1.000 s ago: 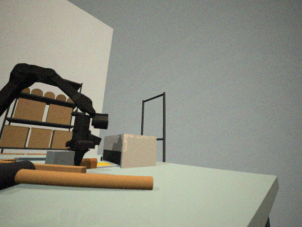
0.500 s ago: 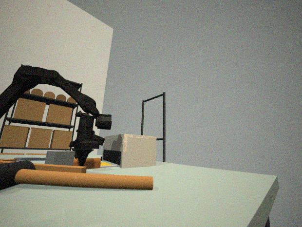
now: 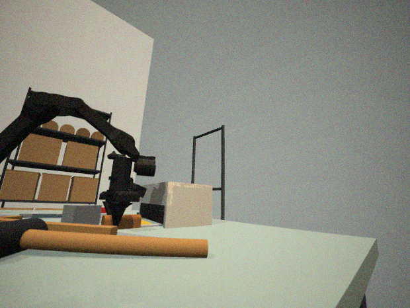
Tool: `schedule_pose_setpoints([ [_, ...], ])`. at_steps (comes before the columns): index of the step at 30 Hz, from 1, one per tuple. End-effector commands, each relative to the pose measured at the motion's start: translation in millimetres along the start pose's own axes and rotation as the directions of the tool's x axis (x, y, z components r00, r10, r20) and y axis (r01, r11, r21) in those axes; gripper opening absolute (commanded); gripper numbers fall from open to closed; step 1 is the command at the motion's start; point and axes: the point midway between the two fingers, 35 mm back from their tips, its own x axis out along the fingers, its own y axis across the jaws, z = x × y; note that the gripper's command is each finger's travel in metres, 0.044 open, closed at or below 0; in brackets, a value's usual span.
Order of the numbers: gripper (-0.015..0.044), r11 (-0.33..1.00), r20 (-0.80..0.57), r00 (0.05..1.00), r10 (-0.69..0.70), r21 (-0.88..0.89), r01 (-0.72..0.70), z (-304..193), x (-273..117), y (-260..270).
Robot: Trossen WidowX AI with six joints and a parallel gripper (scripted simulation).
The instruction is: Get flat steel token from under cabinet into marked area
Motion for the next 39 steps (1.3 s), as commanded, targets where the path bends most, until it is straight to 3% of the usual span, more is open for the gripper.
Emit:
schedule_pose_setpoints([
  [1, 0.0000, 1.000, 0.007, 1.000, -0.002, 0.005, 0.002, 6, -1, 0],
  [39, 0.0000, 1.000, 0.009, 1.000, -0.002, 0.005, 0.002, 39, -1, 0],
])
